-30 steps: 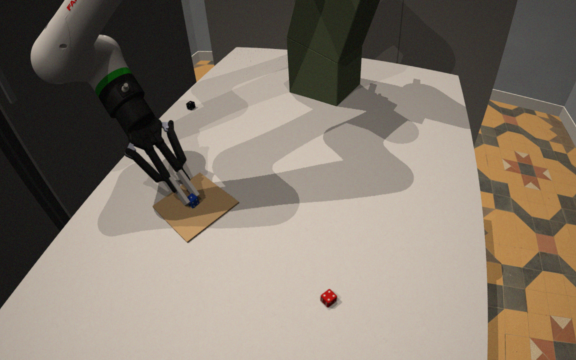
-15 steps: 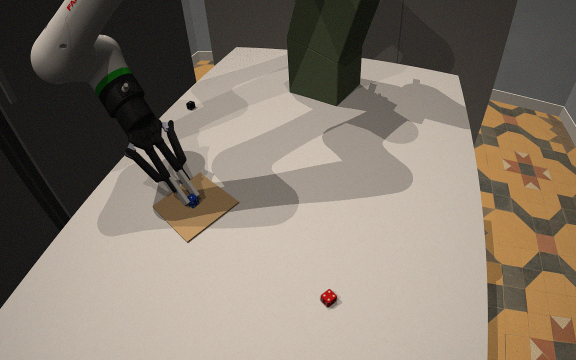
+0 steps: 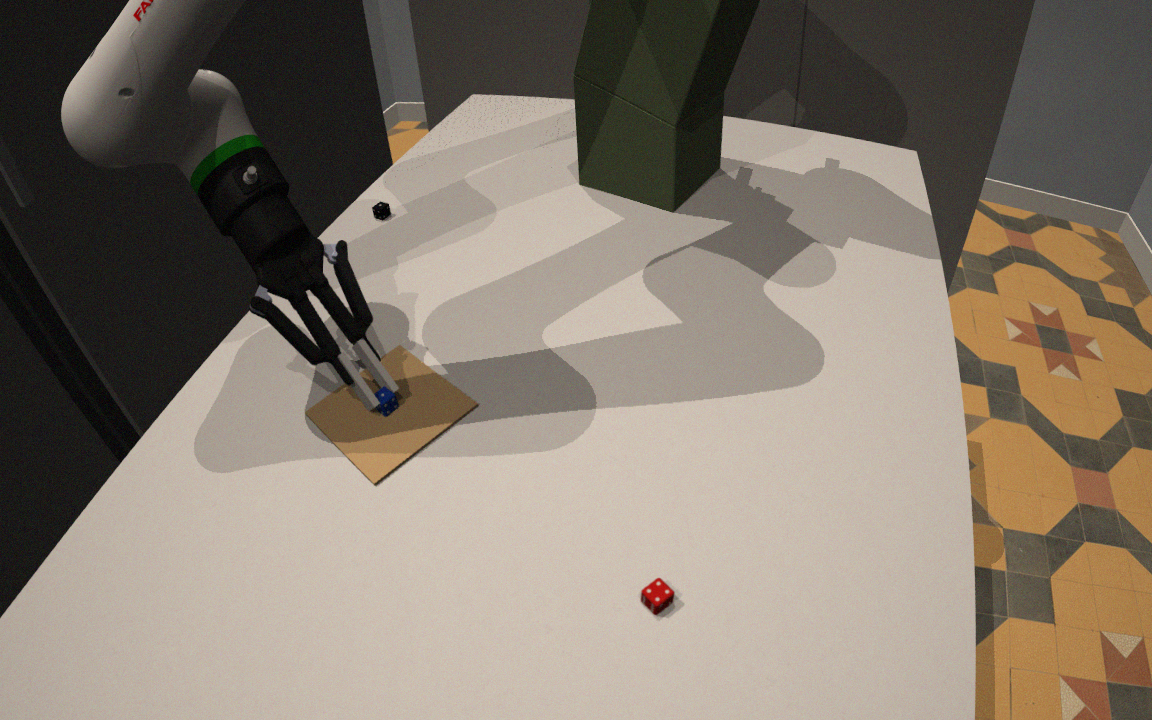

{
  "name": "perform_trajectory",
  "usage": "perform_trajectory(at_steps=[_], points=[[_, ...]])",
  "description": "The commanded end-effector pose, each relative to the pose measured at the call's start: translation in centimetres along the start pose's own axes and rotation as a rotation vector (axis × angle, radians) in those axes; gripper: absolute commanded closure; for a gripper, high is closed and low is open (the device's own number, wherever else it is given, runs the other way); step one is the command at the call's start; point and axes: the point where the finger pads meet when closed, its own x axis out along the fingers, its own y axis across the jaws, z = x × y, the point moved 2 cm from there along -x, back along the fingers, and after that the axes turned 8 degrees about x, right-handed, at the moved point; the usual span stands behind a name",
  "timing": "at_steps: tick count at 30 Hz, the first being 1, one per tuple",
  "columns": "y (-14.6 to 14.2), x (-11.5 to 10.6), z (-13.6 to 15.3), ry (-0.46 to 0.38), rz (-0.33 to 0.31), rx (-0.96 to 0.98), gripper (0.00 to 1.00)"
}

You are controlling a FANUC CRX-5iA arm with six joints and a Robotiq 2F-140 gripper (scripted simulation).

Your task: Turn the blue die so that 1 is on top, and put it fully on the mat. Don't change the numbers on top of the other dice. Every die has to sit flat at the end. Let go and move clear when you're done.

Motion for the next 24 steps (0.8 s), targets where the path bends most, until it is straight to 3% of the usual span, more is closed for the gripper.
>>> perform_trajectory(at_steps=[1, 17, 18, 24], points=[[-0.02, -0.02, 0.00, 0.000, 0.000, 0.000, 0.79], [-0.02, -0.02, 0.00, 0.000, 0.000, 0.000, 0.71], [-0.02, -0.02, 0.00, 0.000, 0.000, 0.000, 0.60], [-0.02, -0.02, 0.00, 0.000, 0.000, 0.000, 0.60]])
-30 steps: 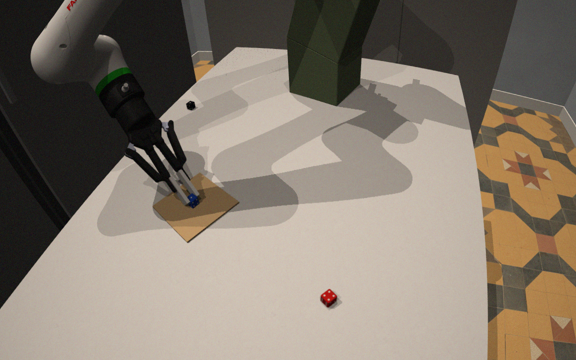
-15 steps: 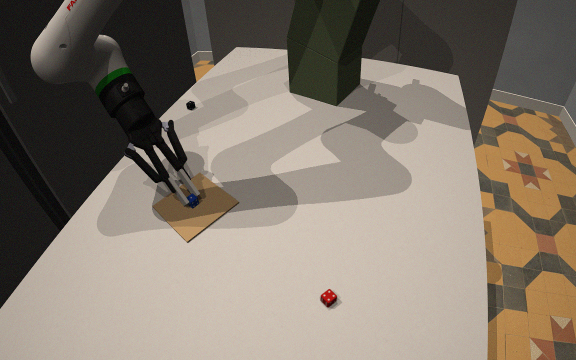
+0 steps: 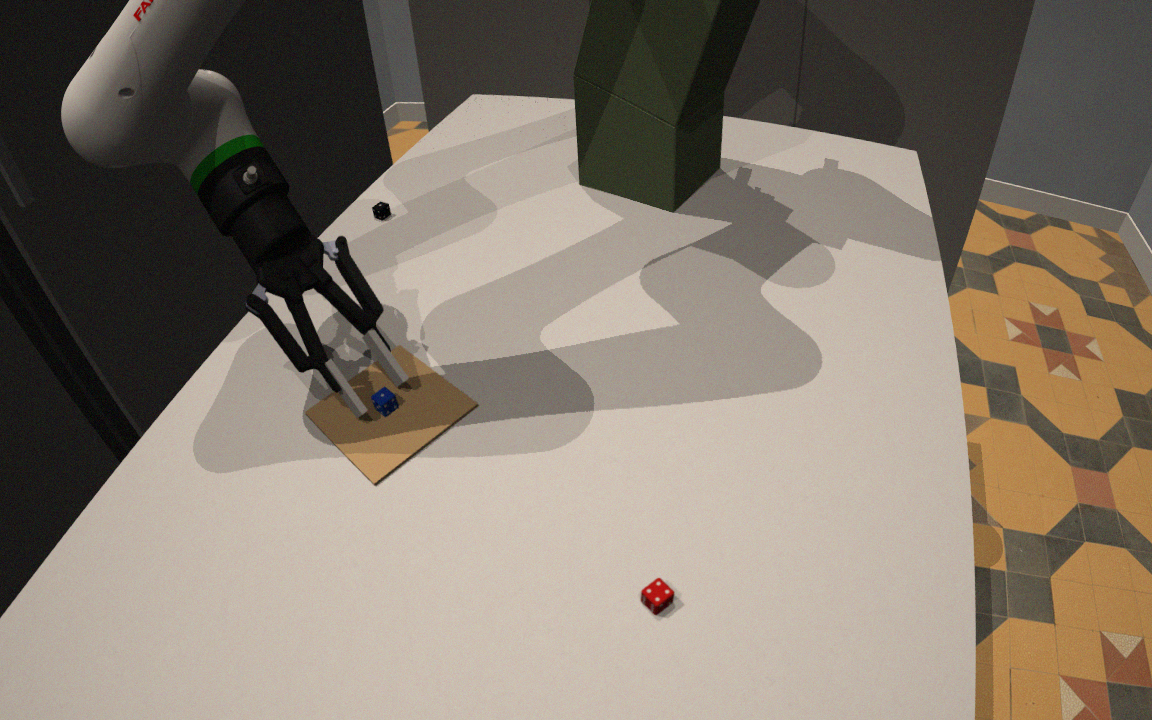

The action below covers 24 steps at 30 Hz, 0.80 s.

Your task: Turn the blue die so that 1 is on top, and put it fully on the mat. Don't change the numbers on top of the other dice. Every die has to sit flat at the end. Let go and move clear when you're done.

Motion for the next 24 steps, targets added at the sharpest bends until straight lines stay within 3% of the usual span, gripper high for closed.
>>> perform_trajectory(at_steps=[1, 24], points=[[-0.02, -0.02, 0.00, 0.000, 0.000, 0.000, 0.60], [0.12, -1.02, 0.99, 0.000, 0.000, 0.000, 0.60]])
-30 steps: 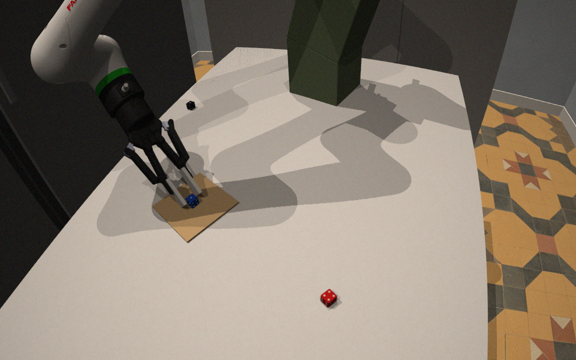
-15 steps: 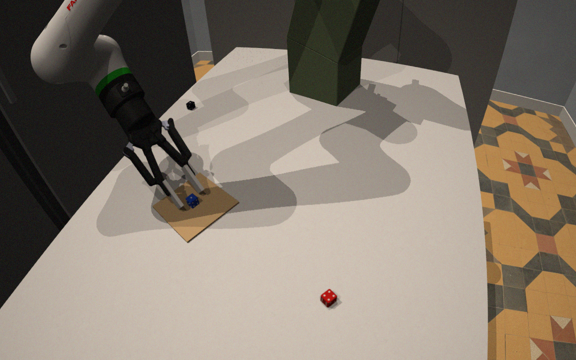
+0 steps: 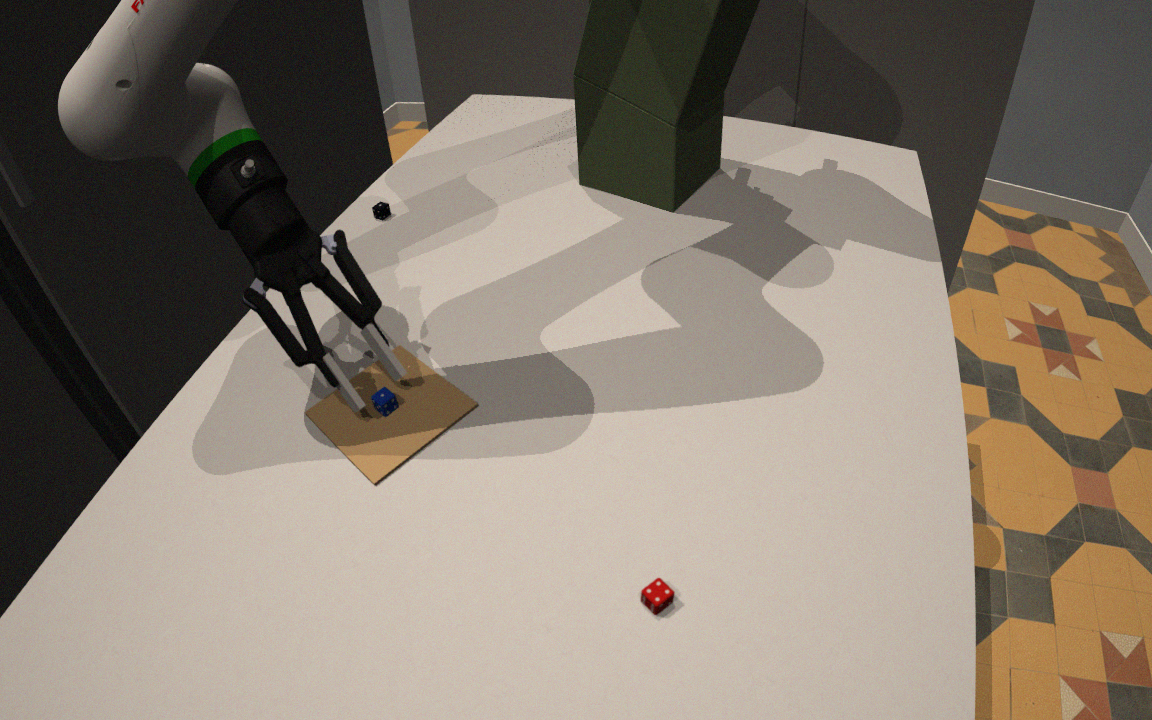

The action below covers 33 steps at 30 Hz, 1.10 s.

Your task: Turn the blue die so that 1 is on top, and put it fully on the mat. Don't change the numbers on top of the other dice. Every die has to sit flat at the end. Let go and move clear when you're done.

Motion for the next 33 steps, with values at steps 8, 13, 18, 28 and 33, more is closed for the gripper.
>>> perform_trajectory(at_steps=[8, 13, 18, 28, 33], points=[[0.2, -1.9, 1.8, 0.000, 0.000, 0.000, 0.60], [0.4, -3.1, 3.0, 0.000, 0.000, 0.000, 0.60], [0.5, -4.0, 3.9, 0.000, 0.000, 0.000, 0.60], [0.6, -4.3, 4.3, 0.000, 0.000, 0.000, 0.60], [0.6, -4.2, 4.5, 0.059, -0.005, 0.005, 0.60]])
